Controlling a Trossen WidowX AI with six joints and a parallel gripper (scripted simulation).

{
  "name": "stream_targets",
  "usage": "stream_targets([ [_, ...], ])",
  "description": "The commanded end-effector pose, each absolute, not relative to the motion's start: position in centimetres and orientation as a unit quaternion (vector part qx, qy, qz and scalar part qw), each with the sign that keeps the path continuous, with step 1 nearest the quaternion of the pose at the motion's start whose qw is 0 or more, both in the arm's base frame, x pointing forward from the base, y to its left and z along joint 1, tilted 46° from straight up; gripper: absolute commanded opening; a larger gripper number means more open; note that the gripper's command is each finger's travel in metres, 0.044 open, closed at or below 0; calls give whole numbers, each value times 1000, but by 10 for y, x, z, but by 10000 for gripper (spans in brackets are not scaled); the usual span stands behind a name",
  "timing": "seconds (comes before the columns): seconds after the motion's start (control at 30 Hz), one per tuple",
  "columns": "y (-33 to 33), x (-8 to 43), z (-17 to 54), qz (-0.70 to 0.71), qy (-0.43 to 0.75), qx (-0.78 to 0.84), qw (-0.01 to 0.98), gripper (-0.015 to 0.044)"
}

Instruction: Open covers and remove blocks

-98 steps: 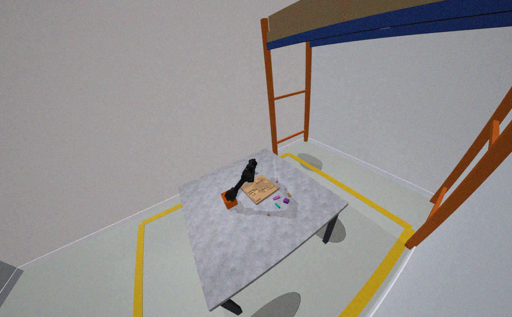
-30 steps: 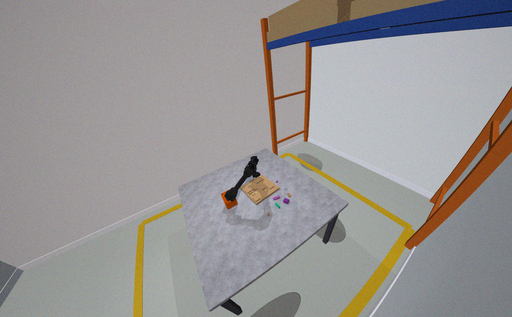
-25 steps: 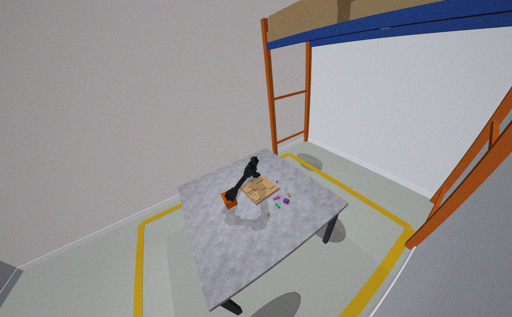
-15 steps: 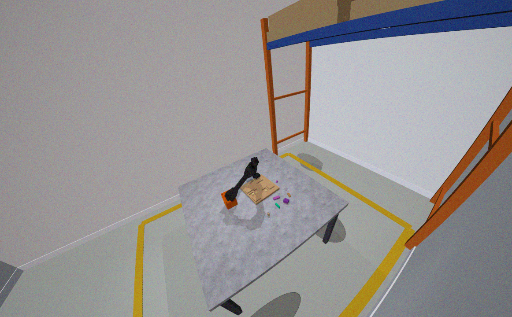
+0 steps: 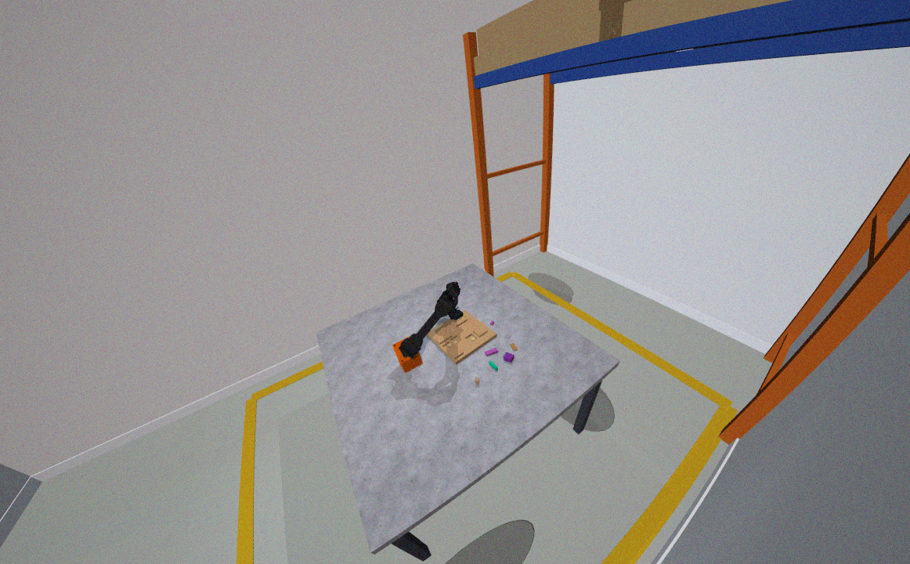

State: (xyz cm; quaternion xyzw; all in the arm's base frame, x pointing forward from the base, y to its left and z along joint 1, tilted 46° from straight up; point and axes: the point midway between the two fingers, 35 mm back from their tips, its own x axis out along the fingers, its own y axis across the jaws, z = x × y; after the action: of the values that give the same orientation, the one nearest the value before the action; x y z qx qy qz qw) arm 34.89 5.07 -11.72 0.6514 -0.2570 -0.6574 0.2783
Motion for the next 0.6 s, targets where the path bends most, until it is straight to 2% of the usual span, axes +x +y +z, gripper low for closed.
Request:
stream_targets([
  [0.0,44,346,-122,-660,-258,647,282,0],
  [0.57,34,343,-118,-660,-258,647,283,0],
])
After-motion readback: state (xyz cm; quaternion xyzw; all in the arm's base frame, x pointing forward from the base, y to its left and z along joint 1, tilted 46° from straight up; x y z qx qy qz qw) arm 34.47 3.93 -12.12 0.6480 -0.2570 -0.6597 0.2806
